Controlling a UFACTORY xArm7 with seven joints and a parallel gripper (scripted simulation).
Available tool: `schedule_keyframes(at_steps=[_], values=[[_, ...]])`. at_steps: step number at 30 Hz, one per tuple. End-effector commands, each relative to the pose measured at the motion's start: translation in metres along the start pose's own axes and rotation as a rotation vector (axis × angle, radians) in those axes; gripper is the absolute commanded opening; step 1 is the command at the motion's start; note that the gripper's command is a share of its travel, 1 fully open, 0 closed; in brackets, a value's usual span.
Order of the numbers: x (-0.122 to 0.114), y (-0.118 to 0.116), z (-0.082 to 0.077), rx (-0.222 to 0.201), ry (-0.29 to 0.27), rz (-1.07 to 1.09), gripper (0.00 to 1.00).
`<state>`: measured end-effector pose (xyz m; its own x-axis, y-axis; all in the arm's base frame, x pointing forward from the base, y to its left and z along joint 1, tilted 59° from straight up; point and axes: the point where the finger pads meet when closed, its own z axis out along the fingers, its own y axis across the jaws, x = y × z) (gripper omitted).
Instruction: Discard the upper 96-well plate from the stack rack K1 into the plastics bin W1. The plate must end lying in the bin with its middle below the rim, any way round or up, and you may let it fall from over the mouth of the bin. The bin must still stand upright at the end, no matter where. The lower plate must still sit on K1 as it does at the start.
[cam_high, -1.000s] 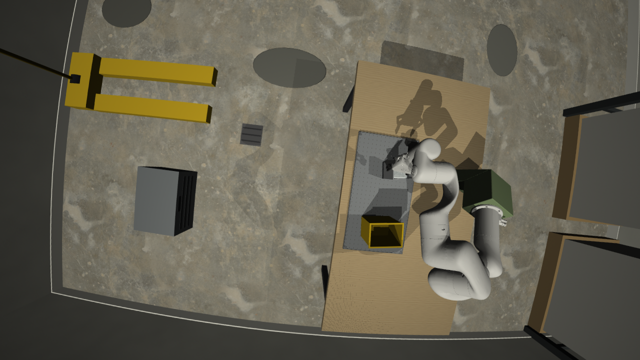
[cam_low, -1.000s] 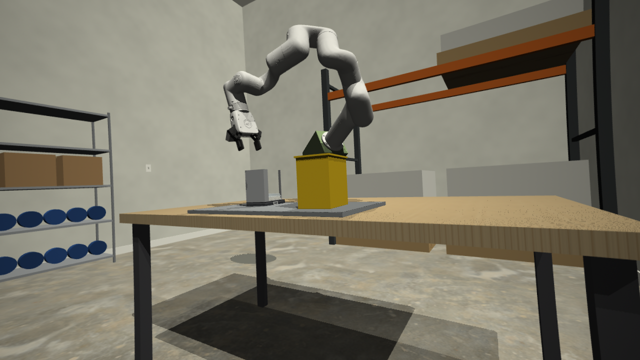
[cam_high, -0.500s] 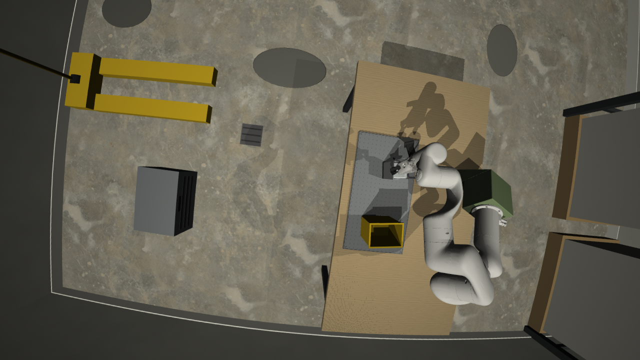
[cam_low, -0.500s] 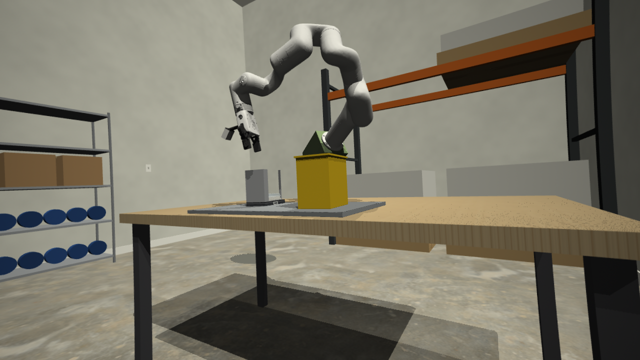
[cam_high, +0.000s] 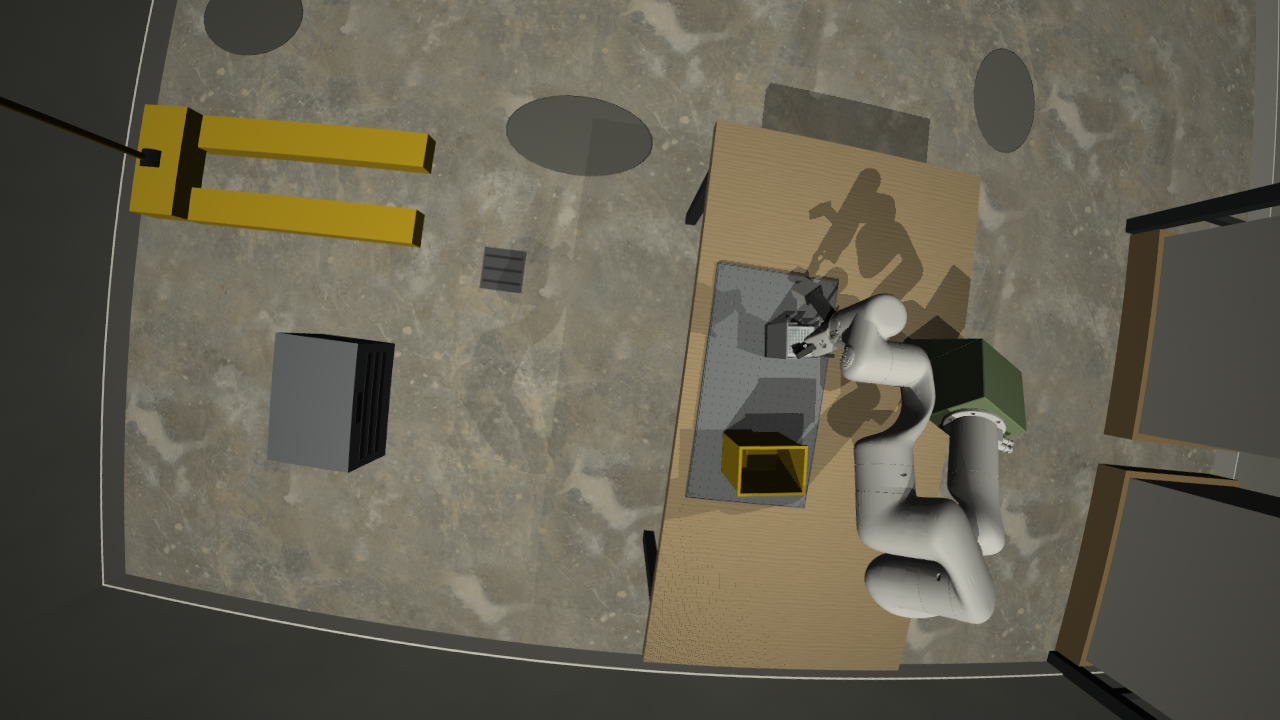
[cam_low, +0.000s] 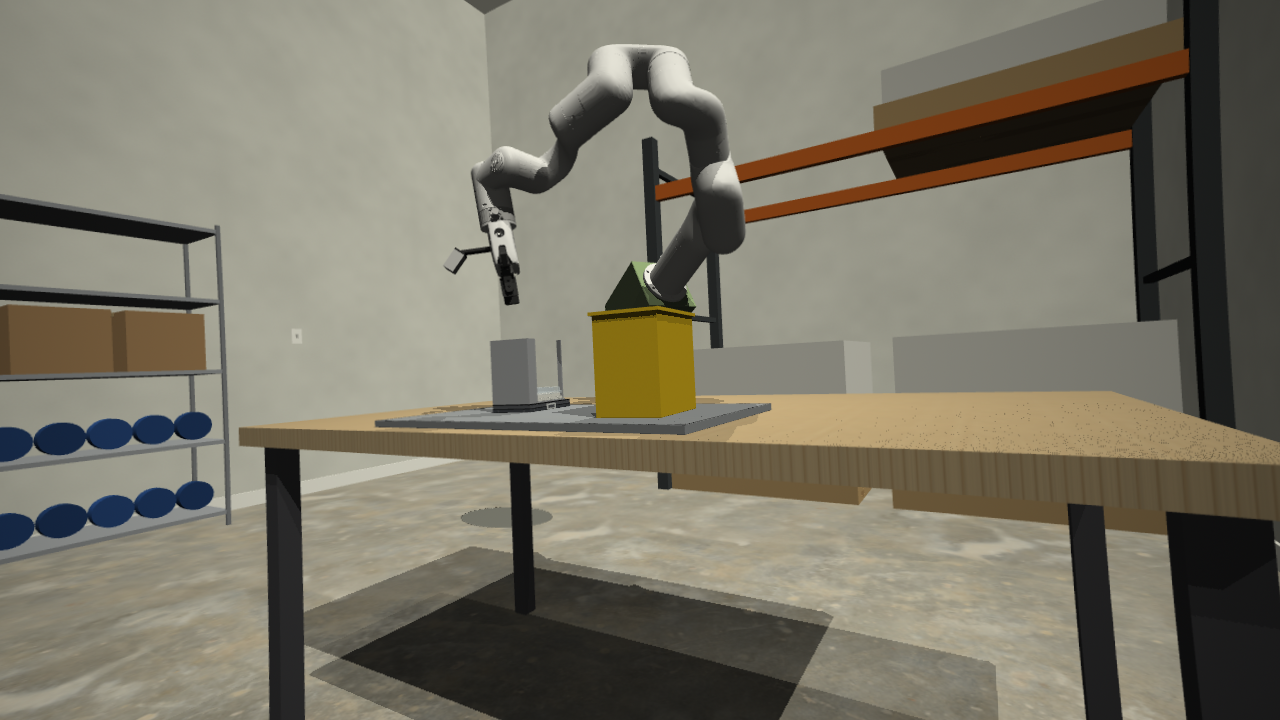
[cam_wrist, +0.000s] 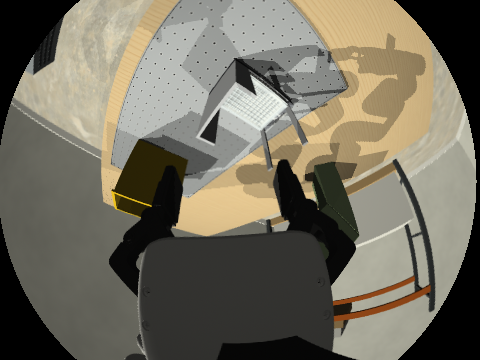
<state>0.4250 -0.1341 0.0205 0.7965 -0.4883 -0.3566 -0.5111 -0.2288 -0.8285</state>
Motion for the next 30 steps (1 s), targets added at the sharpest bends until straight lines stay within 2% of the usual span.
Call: schedule_keyframes(at_steps=[1,12,15,30], values=[[-0.004,0.007,-0.003,-0.006,0.030,-0.136,1.00],[-0.014,0.019,-0.006,-0.045,0.064,-0.479,1.00],[-0.014,0.019,-0.006,-0.048,0.066,-0.498,1.00],[-0.031,0.035,-0.009,-0.118,0.091,-0.948,1.00]])
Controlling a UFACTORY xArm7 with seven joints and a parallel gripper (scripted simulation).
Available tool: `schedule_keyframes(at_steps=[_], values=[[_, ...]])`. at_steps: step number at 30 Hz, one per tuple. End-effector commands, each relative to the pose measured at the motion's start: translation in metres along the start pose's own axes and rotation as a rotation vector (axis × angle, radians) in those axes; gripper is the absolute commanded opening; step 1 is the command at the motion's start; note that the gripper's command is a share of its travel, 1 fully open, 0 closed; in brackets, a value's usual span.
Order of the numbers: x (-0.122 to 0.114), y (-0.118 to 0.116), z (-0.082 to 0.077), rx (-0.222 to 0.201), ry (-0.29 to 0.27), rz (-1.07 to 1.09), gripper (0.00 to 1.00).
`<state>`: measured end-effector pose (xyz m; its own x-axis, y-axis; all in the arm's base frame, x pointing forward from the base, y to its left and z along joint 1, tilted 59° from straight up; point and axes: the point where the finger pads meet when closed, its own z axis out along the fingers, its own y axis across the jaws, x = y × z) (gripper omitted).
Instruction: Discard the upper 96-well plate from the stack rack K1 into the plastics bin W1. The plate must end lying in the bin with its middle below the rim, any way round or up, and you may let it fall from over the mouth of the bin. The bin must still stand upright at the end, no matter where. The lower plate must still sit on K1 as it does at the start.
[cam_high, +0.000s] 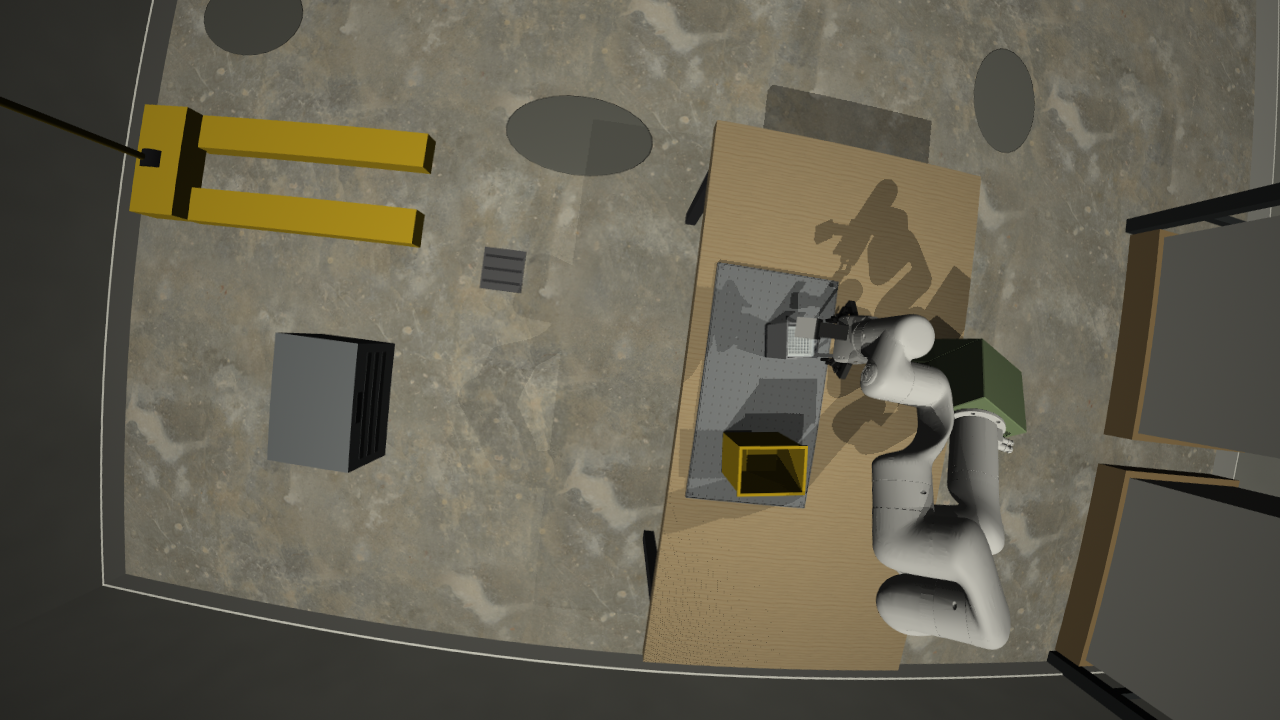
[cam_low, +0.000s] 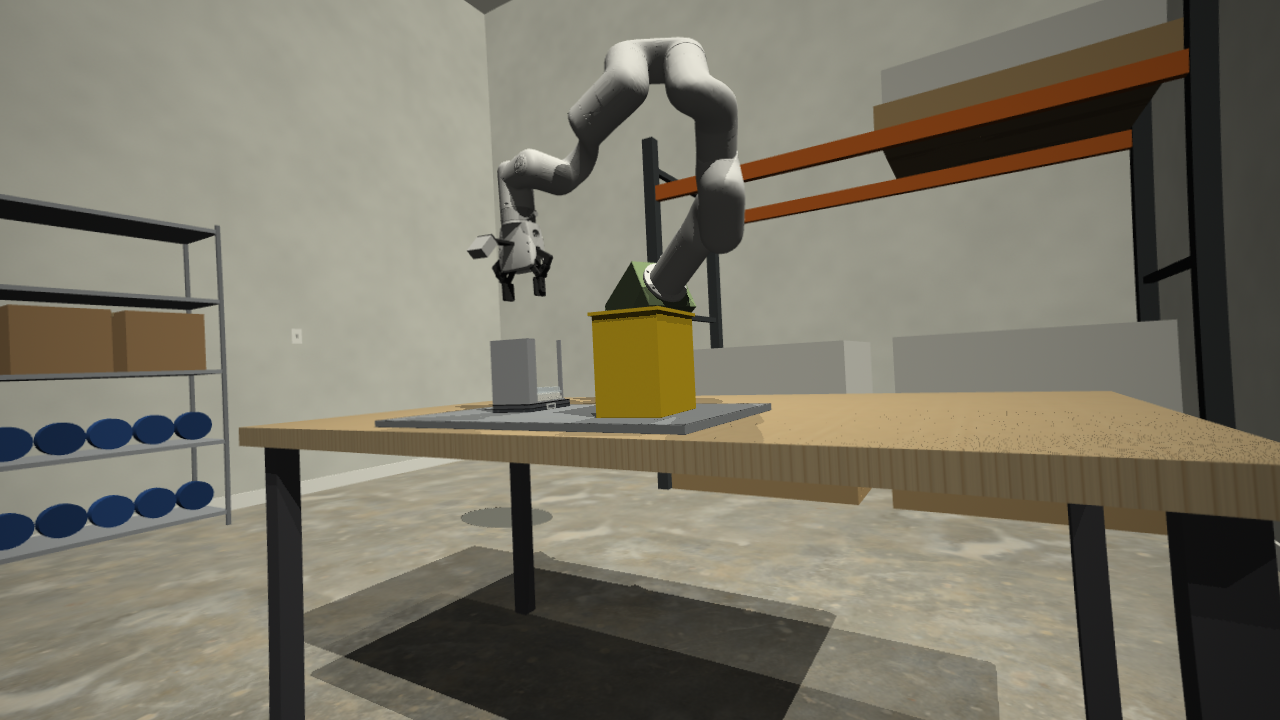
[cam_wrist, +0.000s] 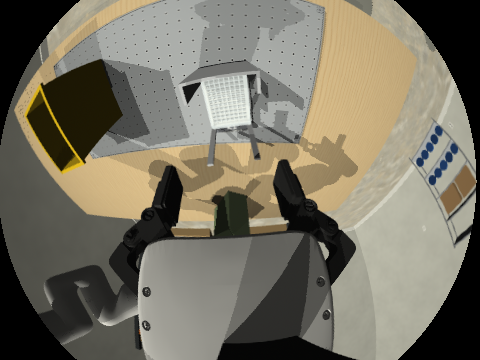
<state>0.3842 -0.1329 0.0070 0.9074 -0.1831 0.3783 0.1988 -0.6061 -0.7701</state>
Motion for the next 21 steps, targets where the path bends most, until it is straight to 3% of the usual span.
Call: schedule_keyframes(at_steps=[1,13,21], values=[[-0.004,0.001,-0.003,-0.024,0.018,-0.124,1.00],[-0.004,0.001,-0.003,-0.024,0.018,-0.124,1.00],[-0.004,0.001,0.007,-0.024,0.018,-0.124,1.00]])
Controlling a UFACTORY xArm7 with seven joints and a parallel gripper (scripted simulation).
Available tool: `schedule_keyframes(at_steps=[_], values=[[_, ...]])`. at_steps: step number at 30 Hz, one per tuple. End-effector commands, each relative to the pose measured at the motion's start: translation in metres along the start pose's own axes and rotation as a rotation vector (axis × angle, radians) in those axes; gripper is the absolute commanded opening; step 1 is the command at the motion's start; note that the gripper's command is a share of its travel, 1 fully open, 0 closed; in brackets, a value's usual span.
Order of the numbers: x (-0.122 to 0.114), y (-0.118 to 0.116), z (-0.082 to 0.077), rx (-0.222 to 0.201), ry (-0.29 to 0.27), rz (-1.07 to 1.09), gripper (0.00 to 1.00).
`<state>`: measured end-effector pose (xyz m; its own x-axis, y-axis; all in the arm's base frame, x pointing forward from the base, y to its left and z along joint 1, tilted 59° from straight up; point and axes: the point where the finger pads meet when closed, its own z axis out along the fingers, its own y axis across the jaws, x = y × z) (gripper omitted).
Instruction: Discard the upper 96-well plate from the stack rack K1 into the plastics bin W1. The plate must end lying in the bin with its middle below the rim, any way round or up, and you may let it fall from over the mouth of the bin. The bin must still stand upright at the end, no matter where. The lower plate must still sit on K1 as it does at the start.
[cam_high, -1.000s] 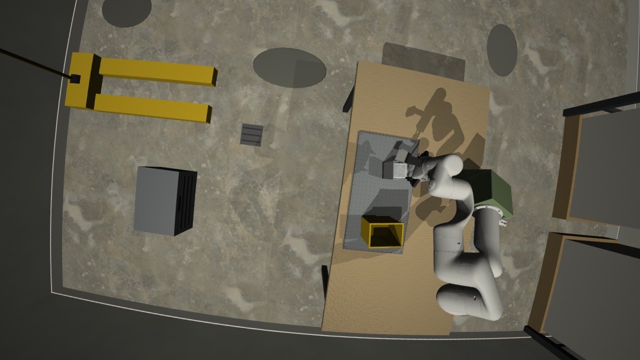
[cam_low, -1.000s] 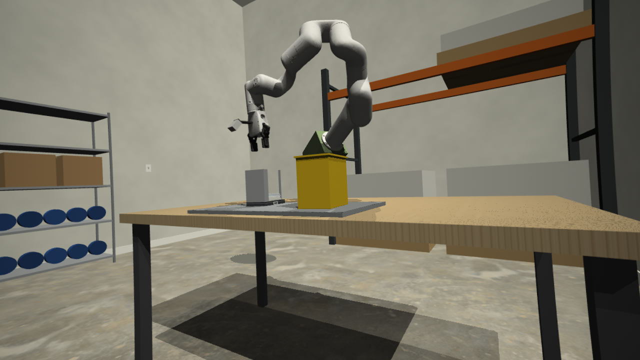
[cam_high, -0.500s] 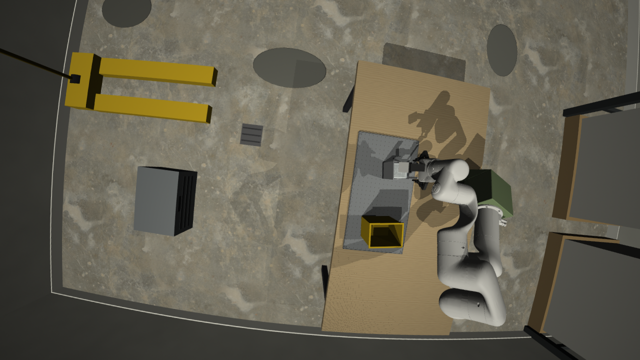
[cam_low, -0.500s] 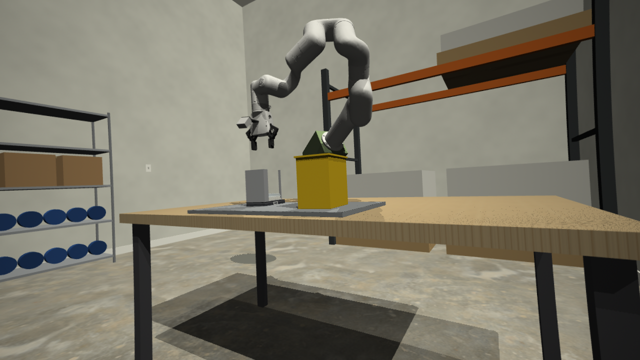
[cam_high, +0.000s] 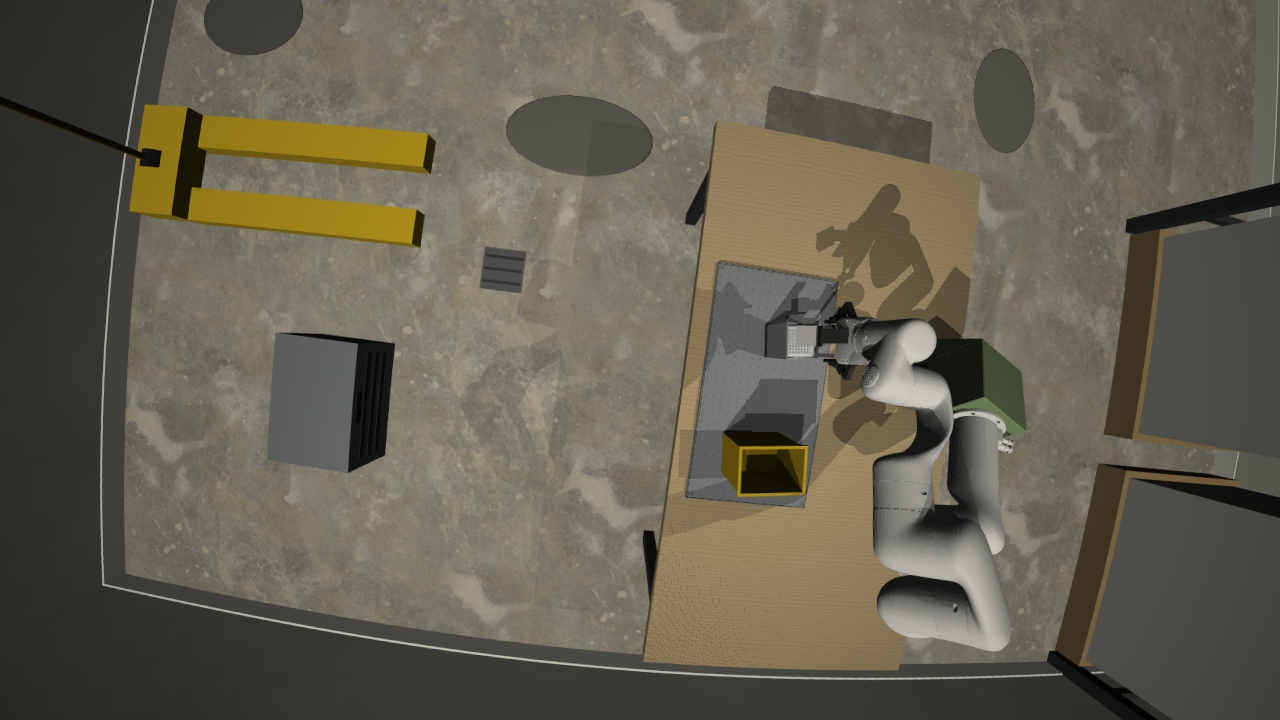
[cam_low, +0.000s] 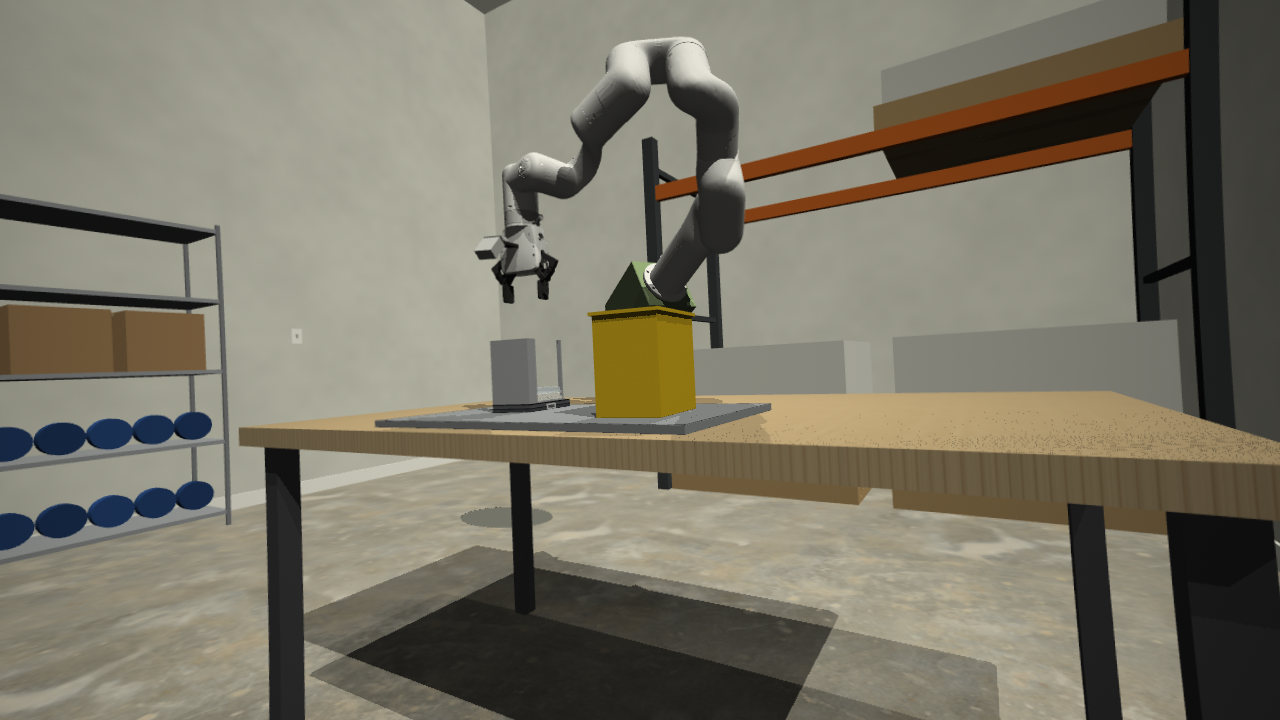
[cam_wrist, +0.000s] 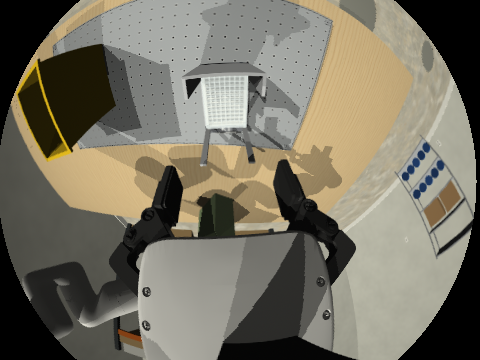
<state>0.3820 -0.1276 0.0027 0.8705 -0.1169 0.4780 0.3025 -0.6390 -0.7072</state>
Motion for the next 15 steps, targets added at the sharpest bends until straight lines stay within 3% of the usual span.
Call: schedule_keyframes(at_steps=[1,15], values=[[0.000,0.002,0.003,-0.005,0.003,0.000,1.00],[0.000,0.002,0.023,-0.005,0.003,0.000,1.00]])
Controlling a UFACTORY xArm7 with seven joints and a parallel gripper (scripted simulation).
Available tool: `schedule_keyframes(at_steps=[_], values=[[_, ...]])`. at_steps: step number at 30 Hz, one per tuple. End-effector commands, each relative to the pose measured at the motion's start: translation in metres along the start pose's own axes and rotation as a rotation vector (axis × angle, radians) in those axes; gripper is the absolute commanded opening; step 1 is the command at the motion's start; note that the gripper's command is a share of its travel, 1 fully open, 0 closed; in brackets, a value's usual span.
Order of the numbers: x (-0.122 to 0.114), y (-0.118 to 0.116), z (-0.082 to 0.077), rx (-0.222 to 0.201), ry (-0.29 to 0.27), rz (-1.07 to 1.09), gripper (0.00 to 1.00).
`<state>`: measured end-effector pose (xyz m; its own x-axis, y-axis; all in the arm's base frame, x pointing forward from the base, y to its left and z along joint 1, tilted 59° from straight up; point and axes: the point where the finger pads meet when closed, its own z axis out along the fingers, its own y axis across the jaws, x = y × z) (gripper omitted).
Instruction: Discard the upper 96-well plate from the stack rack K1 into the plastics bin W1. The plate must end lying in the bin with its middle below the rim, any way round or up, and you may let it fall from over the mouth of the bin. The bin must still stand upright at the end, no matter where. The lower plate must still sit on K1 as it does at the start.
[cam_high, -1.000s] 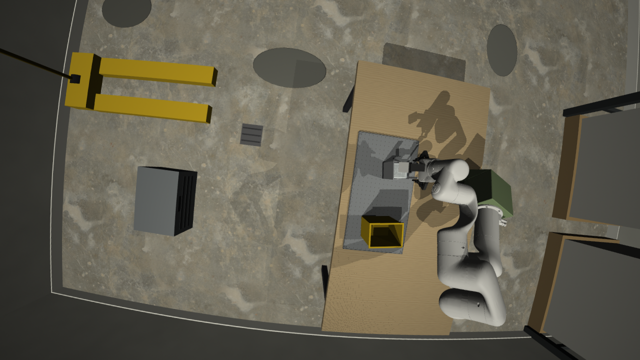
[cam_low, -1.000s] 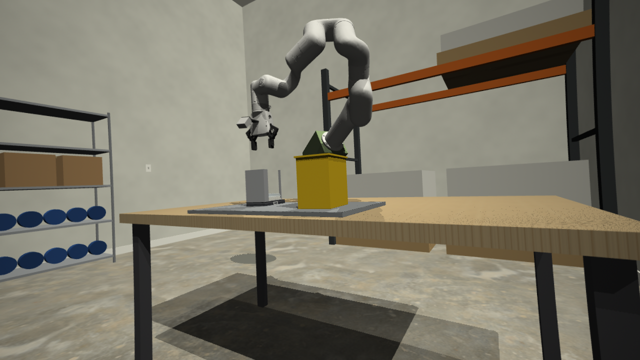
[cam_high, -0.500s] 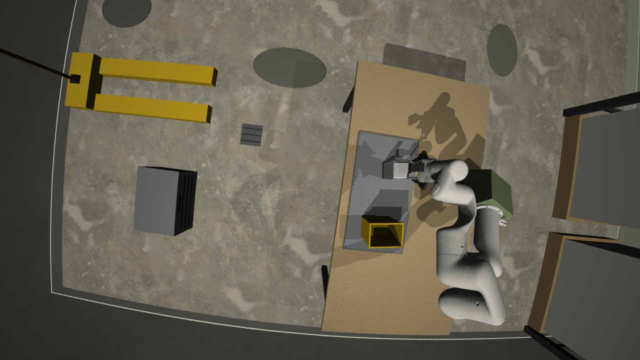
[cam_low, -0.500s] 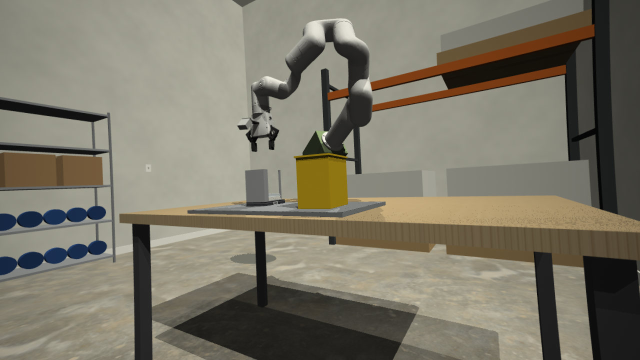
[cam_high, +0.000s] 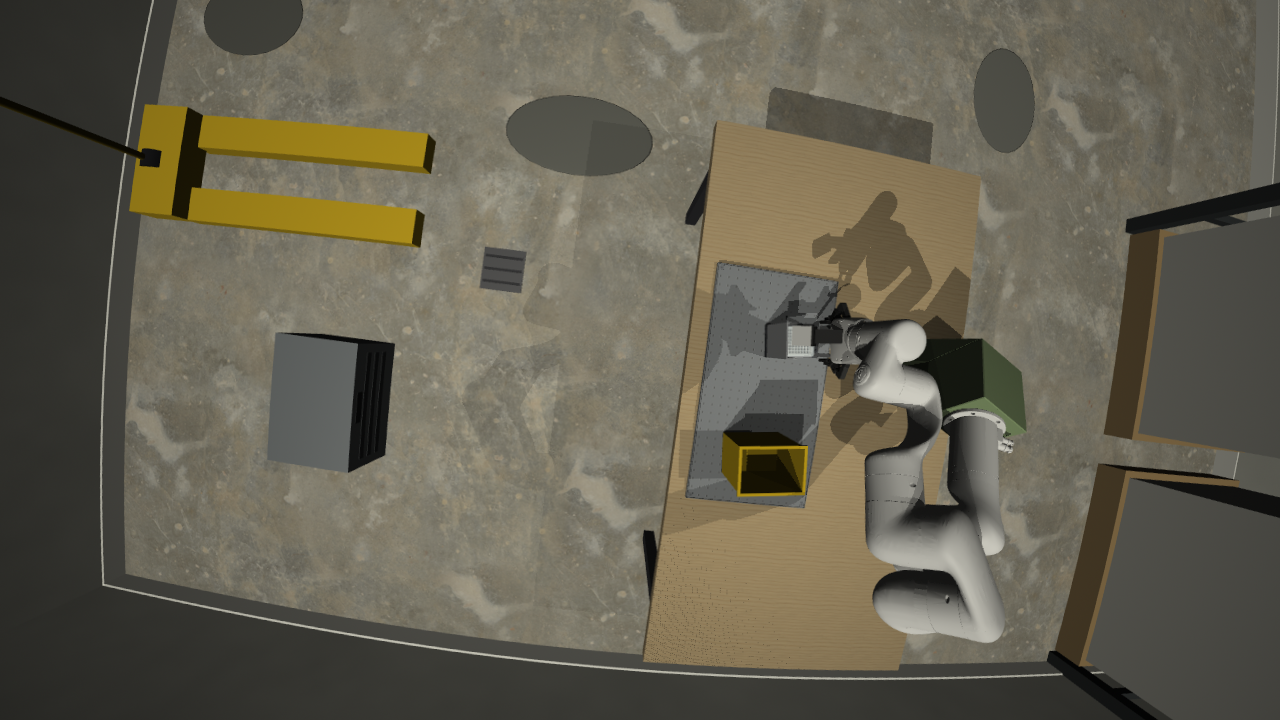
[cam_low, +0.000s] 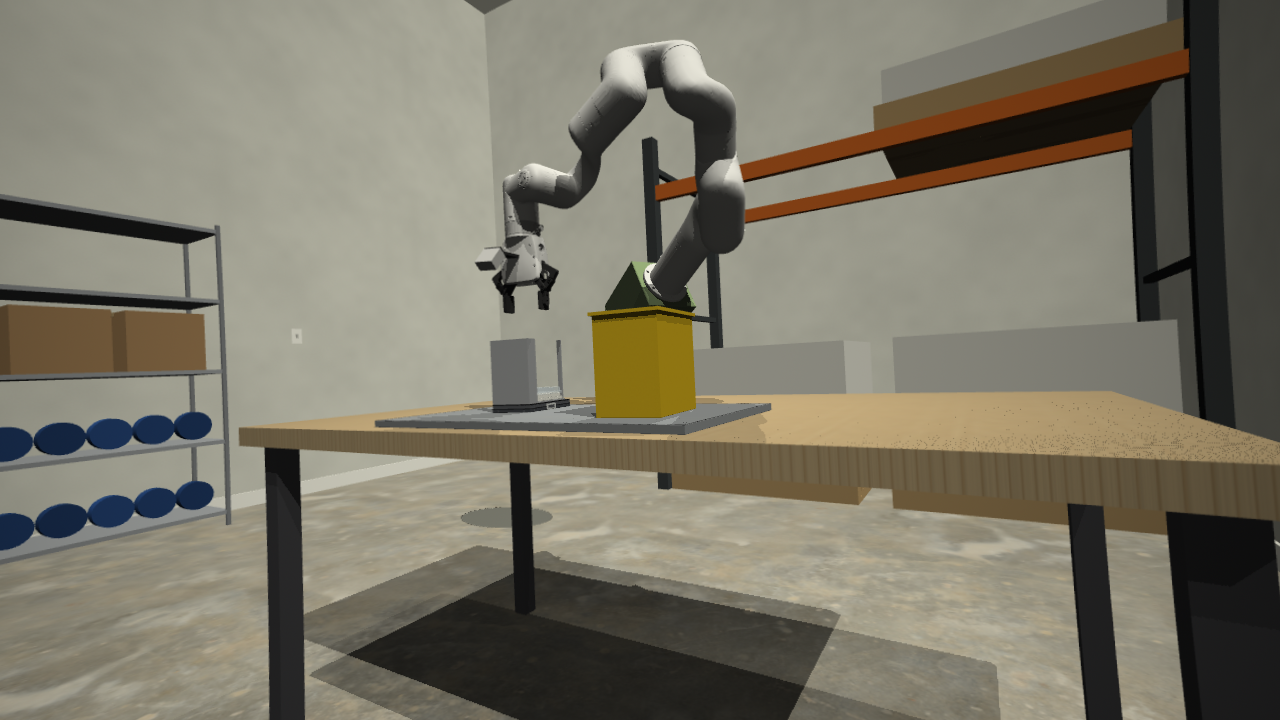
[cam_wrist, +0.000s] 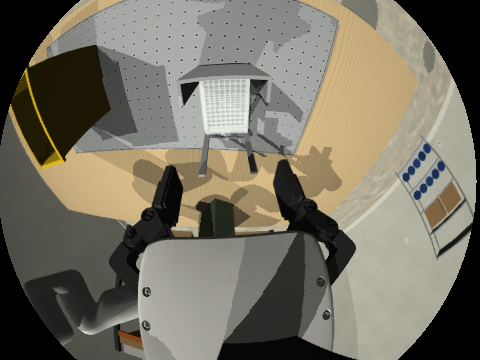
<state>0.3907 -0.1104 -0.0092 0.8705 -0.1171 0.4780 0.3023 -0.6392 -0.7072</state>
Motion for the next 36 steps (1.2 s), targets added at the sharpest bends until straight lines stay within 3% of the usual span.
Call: schedule_keyframes(at_steps=[1,36], values=[[0.001,0.002,0.002,-0.005,0.003,0.000,1.00],[0.001,0.002,0.054,-0.005,0.003,0.000,1.00]])
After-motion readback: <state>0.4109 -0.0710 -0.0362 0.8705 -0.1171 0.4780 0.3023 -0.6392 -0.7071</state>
